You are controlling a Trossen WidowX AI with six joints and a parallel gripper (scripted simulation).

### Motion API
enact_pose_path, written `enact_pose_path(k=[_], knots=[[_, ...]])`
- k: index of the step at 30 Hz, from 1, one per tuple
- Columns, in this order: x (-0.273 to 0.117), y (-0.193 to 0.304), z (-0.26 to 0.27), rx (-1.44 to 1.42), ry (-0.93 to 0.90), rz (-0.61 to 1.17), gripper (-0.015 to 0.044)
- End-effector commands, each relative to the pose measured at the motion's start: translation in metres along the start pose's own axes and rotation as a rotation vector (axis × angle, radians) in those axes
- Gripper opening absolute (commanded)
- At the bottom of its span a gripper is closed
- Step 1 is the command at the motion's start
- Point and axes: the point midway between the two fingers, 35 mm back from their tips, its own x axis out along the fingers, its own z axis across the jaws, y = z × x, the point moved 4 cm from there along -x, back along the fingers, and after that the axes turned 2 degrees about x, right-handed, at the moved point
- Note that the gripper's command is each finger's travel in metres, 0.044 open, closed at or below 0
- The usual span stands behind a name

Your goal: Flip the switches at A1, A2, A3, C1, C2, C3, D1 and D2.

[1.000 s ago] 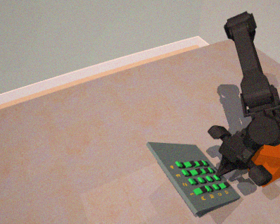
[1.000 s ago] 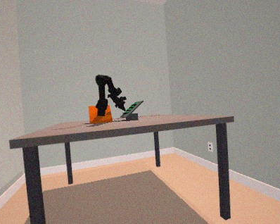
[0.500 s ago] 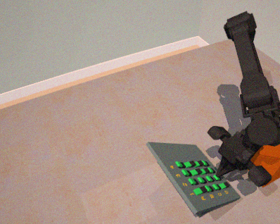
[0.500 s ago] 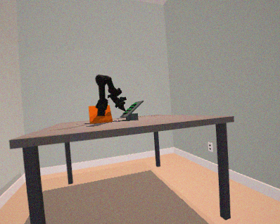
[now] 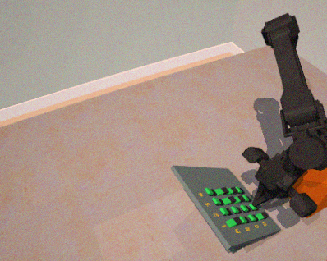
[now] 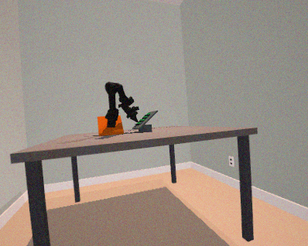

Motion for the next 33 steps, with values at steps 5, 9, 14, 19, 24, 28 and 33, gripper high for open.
enact_pose_path(k=[5,9,14,19,24,28,33], knots=[[0.0011,0.0014,0.0003,-0.008,-0.003,0.003,0.0],[0.0016,0.0013,0.0002,-0.008,-0.002,0.003,0.0],[0.0023,0.0013,0.0002,-0.008,-0.002,0.003,0.0],[0.003,0.0013,0.0002,-0.008,-0.002,0.003,0.0],[0.0037,0.0013,0.0002,-0.008,-0.002,0.003,0.0],[0.0042,0.0013,0.0002,-0.008,-0.002,0.003,0.0],[0.0049,0.0013,0.0002,-0.008,-0.002,0.003,0.0]])
